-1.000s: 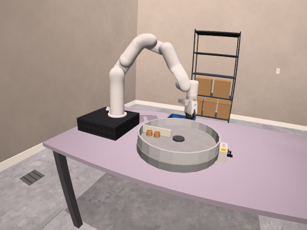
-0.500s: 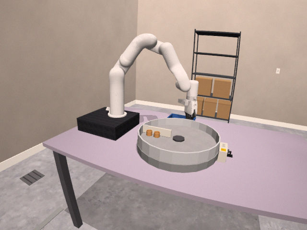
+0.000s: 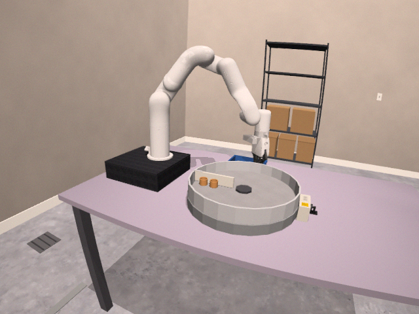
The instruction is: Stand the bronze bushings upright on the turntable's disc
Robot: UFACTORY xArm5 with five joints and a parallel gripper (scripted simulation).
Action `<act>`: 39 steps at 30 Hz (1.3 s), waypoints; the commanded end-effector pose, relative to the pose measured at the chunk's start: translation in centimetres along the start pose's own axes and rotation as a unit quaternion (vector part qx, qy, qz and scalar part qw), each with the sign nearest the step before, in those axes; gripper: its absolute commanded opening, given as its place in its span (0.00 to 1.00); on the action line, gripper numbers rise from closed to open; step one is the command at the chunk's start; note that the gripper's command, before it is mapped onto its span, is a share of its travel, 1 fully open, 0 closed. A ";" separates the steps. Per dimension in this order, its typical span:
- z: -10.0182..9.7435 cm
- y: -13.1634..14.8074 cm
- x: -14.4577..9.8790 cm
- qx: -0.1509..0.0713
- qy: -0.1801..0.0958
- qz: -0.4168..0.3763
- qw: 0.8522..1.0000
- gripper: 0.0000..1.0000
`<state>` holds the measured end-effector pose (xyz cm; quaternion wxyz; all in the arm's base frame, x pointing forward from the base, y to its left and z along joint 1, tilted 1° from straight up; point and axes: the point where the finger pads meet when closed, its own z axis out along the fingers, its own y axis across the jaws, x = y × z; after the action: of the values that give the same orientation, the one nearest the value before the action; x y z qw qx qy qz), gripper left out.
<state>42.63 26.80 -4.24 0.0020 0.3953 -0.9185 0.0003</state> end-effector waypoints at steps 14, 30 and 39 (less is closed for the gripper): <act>-0.2 0.0 -0.1 0.000 -0.002 0.000 1.000 0.00; -4.0 0.0 -0.1 0.000 -0.002 0.000 1.000 0.00; -8.4 0.0 0.0 0.000 -0.002 0.000 1.000 0.00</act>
<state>42.65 26.78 1.88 0.0017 0.3953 -0.9186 0.0003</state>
